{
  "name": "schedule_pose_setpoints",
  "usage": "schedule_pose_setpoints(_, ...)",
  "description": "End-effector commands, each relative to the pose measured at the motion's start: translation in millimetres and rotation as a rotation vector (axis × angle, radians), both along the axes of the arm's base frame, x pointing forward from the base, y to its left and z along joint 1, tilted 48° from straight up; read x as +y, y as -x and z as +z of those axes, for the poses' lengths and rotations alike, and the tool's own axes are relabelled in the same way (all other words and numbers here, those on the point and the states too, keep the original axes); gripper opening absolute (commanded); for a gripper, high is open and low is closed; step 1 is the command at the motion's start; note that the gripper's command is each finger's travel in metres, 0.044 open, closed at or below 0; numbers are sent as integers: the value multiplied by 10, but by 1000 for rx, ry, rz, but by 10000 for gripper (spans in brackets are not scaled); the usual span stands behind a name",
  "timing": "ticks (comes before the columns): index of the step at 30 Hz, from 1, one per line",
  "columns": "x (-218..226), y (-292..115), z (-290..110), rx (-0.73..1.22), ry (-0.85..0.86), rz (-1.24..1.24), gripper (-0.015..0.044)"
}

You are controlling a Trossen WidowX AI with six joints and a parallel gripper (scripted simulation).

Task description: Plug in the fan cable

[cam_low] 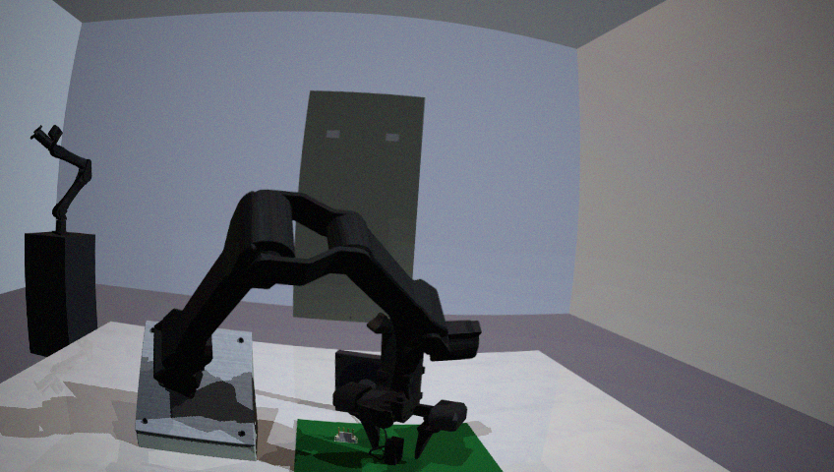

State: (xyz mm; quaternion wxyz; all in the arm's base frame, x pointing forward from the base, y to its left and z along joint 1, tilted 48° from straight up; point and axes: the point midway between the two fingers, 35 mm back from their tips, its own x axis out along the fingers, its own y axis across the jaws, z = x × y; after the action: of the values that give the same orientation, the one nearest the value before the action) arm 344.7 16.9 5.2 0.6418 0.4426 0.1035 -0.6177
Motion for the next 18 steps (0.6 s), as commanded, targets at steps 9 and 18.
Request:
schedule_pose_setpoints(9, 5, -3, 6, -2, 0, 0, 20)
schedule_pose_setpoints(18, 358, 109, 335, 5, 6, 7, 0)
